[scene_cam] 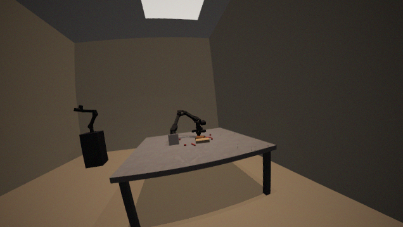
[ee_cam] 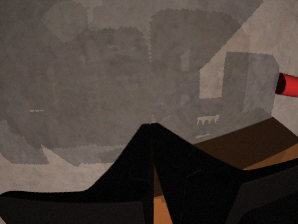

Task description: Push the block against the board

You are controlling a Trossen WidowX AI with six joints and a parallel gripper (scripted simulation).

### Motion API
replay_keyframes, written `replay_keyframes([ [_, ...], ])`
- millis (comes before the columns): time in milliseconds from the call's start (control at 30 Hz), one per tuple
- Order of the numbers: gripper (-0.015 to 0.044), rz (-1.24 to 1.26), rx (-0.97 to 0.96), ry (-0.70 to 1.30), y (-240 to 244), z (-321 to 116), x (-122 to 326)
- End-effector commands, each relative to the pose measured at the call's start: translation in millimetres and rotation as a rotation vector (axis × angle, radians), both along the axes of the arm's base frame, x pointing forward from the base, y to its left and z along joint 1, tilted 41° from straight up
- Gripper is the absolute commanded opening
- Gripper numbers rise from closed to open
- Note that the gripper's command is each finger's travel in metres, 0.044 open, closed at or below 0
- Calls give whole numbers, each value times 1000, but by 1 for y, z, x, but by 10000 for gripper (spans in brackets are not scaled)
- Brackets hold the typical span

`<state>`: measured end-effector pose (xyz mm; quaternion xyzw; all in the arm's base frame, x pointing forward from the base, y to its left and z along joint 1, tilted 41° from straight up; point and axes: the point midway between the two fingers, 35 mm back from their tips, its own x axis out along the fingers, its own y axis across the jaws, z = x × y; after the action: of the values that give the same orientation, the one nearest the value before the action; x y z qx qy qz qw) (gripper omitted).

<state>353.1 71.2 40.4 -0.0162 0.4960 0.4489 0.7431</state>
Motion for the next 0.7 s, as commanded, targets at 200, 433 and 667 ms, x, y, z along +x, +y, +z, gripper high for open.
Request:
replay_keyframes([
  [200, 0, -5, 0, -1, 6, 9, 12],
  [433, 0, -5, 1, -2, 12, 15, 21],
  [667, 0, -5, 3, -3, 18, 21, 29],
])
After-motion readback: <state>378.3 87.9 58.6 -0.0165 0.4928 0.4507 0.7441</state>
